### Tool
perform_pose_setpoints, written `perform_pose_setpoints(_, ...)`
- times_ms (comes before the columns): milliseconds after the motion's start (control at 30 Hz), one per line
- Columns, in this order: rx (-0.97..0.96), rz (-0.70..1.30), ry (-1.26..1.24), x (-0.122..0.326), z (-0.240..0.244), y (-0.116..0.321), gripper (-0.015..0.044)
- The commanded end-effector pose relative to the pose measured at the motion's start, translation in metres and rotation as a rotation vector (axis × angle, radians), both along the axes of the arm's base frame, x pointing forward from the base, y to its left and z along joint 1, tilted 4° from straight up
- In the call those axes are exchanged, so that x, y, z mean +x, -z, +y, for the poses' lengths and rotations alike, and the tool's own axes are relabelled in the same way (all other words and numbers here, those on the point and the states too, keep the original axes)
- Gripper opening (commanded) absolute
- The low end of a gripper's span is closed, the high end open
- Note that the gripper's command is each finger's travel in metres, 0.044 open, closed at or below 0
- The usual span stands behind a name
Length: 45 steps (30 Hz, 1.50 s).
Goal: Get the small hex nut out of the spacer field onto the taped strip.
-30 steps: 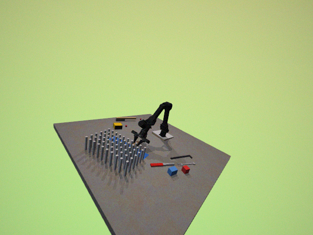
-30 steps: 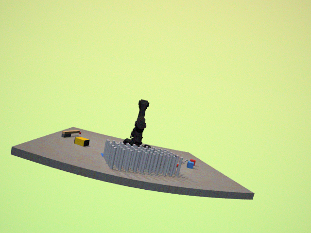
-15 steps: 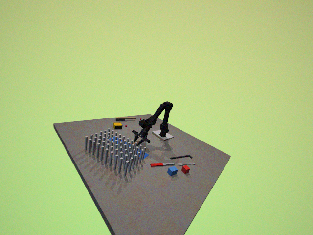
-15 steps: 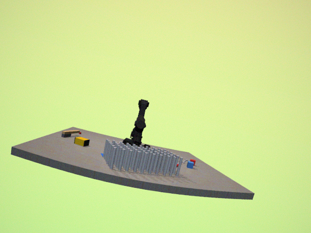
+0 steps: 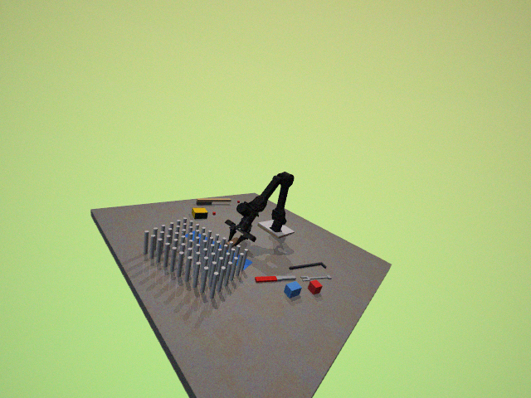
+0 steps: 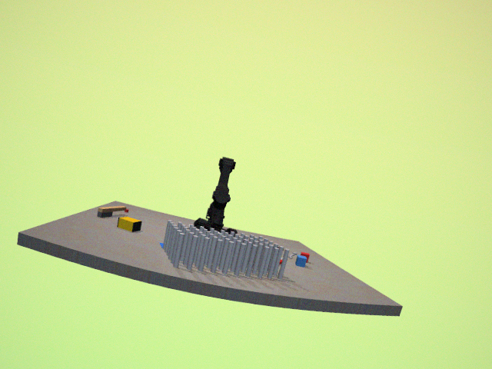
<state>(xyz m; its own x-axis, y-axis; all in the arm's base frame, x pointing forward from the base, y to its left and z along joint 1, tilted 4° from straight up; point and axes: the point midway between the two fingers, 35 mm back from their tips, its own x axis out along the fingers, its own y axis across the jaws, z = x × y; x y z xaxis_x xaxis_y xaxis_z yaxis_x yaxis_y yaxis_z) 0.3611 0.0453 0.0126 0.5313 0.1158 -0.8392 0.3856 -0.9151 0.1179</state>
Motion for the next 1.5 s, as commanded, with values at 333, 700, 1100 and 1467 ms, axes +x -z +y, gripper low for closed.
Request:
perform_pose_setpoints(333, 0.001, -0.001, -0.007, -0.01, -0.003, 0.0, 0.0)
perform_pose_setpoints(700, 0.001, -0.001, -0.007, -0.016, -0.006, 0.0, 0.0)
perform_pose_setpoints(1100, 0.0, 0.0, -0.007, -0.024, -0.009, 0.0, 0.0)
perform_pose_setpoints(1467, 0.0, 0.001, -0.007, -0.03, -0.012, 0.0, 0.0)
